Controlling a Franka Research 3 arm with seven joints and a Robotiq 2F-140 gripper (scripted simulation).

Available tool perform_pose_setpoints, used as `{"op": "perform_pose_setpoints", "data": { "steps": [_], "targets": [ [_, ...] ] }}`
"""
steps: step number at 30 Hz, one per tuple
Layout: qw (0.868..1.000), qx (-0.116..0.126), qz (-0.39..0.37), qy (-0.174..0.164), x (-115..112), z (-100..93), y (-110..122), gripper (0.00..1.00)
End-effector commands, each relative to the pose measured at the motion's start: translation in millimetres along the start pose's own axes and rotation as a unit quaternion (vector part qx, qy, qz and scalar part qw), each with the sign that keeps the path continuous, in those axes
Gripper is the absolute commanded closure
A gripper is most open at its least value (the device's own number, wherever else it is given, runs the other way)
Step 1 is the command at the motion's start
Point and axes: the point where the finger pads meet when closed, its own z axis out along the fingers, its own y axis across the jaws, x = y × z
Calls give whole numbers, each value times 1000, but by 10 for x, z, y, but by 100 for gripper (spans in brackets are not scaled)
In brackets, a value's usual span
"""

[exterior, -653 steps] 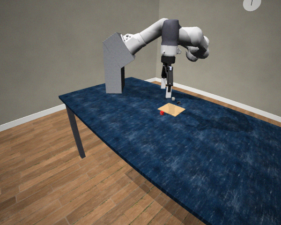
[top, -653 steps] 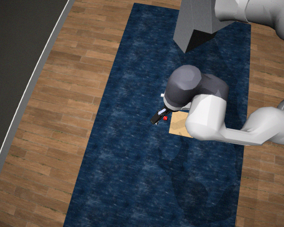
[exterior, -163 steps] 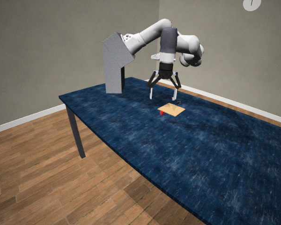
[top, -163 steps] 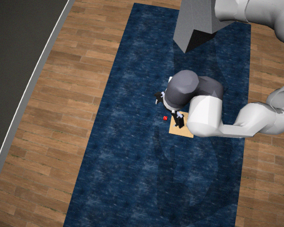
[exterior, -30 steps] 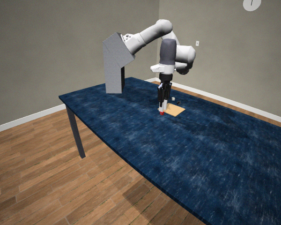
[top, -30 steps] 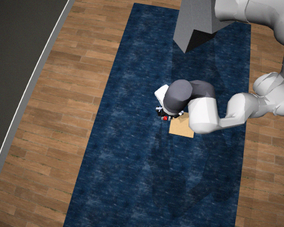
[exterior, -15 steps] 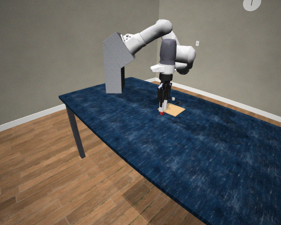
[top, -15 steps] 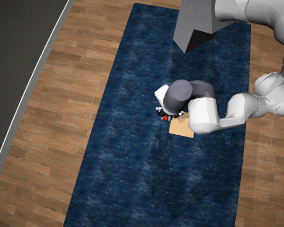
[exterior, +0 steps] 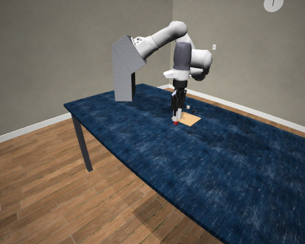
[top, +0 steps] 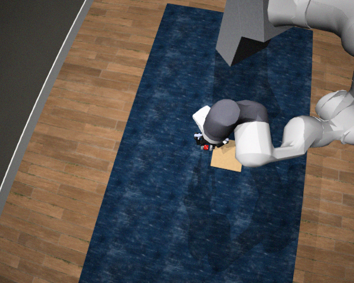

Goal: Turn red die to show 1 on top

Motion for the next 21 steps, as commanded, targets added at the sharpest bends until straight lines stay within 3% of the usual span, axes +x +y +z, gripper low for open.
{"op": "perform_pose_setpoints", "data": {
  "steps": [1, 21],
  "targets": [
    [1000, 0, 2, -1, -4, 8, 1, 79],
    [1000, 0, 2, -1, -4, 70, 1, 79]
  ]
}}
